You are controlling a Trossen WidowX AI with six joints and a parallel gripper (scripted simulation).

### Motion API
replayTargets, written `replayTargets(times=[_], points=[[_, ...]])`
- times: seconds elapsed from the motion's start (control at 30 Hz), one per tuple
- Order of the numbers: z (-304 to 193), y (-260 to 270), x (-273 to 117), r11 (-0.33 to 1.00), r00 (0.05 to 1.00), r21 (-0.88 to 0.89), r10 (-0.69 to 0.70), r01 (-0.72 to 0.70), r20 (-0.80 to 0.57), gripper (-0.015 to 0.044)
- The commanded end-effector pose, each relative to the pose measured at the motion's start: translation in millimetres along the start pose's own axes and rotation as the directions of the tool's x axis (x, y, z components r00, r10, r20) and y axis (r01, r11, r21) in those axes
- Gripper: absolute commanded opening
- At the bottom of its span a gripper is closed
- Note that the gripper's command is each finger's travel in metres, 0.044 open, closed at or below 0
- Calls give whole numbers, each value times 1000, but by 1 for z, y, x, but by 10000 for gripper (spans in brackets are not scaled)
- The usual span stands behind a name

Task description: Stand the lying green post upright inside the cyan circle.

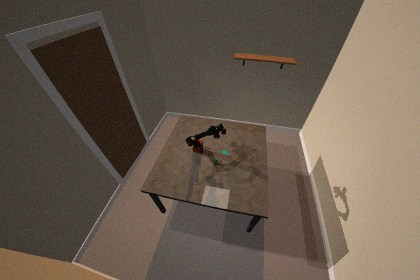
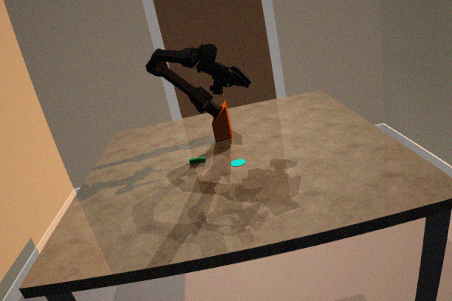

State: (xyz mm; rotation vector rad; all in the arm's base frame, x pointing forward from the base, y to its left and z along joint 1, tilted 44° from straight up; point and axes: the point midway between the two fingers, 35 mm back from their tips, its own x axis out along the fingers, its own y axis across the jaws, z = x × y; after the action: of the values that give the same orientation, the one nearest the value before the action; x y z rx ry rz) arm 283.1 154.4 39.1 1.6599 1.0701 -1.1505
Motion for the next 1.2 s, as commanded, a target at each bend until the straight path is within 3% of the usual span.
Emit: replayTargets(times=[0.0,0.2,0.4,0.6,0.9,1.03,1.17], points=[[1,0,0,1000,1000,-12,1,-1,4,374],[32,14,-4,927,992,-374,28,21,126,232],[67,26,-11,693,964,-703,43,161,263,232],[101,35,-22,331,918,-872,42,360,395,232],[151,43,-44,-319,817,-771,18,551,576,232],[172,44,-56,-587,762,-617,-1,524,648,232],[192,45,-69,-806,701,-428,-22,409,713,232]])
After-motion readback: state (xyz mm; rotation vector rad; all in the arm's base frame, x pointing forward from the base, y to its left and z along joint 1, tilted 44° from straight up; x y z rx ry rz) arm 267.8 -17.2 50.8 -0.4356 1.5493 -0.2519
